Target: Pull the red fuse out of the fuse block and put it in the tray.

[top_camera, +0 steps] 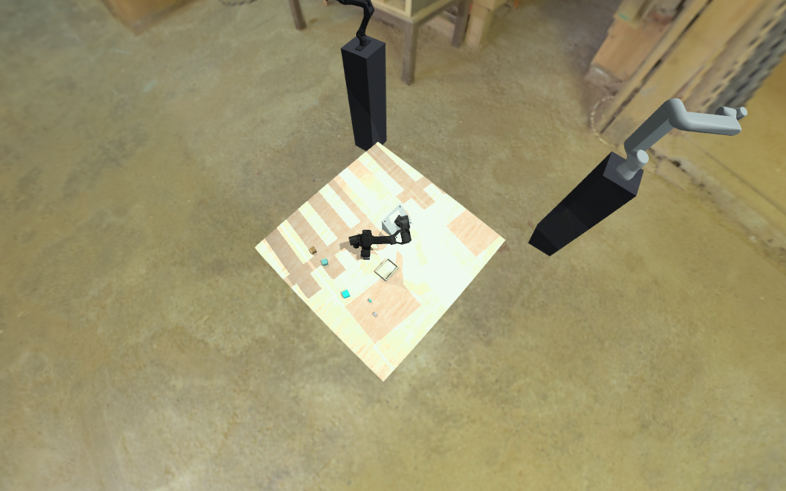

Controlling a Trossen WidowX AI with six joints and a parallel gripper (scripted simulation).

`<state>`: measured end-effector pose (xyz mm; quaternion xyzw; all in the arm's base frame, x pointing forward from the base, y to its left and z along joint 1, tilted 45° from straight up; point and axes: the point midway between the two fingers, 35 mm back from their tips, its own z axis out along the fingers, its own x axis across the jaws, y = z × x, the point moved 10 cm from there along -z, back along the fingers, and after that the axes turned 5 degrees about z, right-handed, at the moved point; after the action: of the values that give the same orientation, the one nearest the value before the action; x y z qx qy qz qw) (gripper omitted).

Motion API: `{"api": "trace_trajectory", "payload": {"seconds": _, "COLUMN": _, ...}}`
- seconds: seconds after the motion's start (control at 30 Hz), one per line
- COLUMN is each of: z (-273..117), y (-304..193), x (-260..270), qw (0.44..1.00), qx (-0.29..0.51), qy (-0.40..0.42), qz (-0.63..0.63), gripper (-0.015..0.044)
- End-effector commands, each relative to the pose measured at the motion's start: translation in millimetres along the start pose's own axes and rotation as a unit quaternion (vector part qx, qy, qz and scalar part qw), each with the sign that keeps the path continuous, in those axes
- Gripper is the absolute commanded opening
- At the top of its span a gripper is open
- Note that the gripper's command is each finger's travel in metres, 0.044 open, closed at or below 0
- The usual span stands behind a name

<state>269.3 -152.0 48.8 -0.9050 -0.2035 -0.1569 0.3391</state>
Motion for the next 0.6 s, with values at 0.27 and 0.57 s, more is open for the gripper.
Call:
{"api": "trace_trajectory", "payload": {"seconds": 0.27, "z": -5.5, "y": 0.3, "x": 0.1, "qw": 1.000, "qx": 0.000, "qy": 0.000, "qz": 0.000, "gripper": 0.0000}}
{"api": "trace_trajectory", "payload": {"seconds": 0.57, "z": -9.9, "y": 0.6, "x": 0.1, "qw": 1.000, "qx": 0.000, "qy": 0.000, "qz": 0.001, "gripper": 0.0000}}
